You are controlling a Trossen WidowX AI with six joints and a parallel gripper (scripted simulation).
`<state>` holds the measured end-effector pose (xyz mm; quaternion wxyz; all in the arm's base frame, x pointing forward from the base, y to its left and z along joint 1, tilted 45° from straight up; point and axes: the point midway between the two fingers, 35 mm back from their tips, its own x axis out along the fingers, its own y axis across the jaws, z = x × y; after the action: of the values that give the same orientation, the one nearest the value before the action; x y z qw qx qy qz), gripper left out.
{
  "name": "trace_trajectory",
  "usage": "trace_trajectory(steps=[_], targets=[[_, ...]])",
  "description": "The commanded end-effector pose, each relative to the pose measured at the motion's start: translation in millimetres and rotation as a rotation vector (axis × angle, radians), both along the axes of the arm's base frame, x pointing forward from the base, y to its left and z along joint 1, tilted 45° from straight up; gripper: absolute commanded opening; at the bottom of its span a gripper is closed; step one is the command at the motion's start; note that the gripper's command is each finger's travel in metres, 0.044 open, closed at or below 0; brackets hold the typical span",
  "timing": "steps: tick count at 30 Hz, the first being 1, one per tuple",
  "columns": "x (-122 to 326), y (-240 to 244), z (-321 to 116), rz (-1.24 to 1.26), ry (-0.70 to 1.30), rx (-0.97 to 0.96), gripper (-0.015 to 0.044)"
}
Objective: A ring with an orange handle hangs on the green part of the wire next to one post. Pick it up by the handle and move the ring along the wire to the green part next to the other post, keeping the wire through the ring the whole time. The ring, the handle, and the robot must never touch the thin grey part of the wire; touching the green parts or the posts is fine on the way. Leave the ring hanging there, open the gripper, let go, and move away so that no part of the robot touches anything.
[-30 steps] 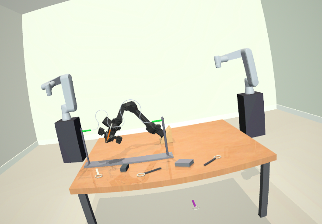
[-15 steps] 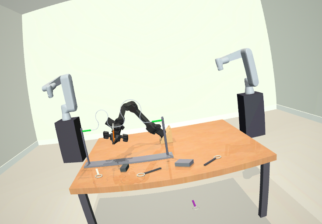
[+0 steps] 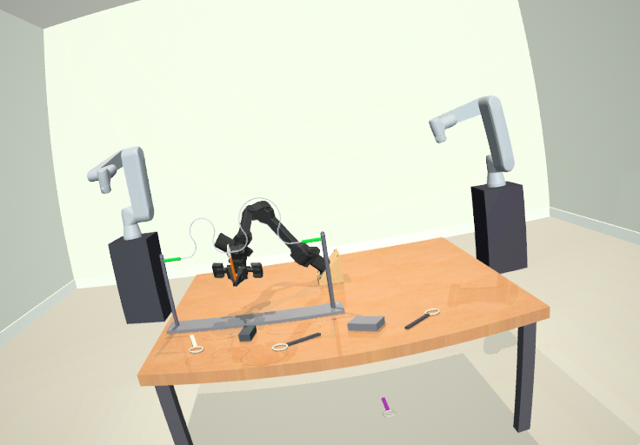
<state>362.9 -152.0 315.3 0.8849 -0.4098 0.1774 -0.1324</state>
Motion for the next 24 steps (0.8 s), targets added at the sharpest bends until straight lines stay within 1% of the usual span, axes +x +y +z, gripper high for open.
trace_trajectory(steps=[1,15,24], targets=[[-1.7,3.9,-6.3,-0.004,0.004,0.022,-0.015],[-2.1,17.3,-20.4,-0.002,0.006,0.068,-0.015],[-2.5,29.7,-32.6,0.001,0.01,0.14,-0.015]])
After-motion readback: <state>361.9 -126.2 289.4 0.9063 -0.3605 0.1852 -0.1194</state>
